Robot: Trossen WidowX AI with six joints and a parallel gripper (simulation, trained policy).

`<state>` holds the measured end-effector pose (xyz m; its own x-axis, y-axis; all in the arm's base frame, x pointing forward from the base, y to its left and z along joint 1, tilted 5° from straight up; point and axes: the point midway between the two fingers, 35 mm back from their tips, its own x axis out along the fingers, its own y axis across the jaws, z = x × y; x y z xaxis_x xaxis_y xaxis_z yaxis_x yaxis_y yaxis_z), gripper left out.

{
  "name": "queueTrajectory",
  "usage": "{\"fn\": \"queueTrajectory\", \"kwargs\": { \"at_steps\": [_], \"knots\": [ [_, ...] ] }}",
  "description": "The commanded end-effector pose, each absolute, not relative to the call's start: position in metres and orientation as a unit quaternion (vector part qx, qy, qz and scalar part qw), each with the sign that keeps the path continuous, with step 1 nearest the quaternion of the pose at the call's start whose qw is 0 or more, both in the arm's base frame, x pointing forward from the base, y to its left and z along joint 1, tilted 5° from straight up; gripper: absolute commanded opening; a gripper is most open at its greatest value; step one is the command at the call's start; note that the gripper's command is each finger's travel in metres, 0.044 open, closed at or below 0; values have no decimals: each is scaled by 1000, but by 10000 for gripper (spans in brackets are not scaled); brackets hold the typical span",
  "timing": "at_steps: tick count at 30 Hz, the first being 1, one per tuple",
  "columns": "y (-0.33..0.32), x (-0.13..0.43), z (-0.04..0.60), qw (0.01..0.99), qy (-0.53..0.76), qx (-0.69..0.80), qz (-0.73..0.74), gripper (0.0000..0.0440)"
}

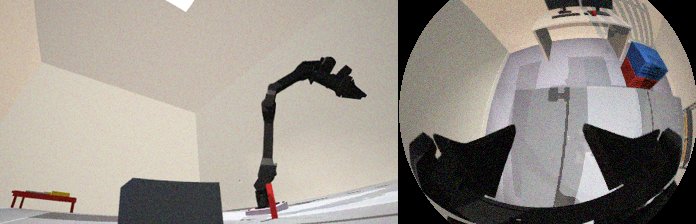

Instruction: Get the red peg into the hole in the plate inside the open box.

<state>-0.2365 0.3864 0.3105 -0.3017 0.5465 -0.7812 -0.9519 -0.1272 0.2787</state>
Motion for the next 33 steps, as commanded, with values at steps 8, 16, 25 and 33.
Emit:
{"fn": "queueTrajectory", "kwargs": {
  "at_steps": [8,16,25,33],
  "knots": [
    [399,-173,316,582,446,-197,651,440],
    [395,-99,302,634,518,-147,555,440],
    [374,-24,283,680,584,-86,434,440],
    [344,32,265,708,630,-26,319,440]
  ]
}}
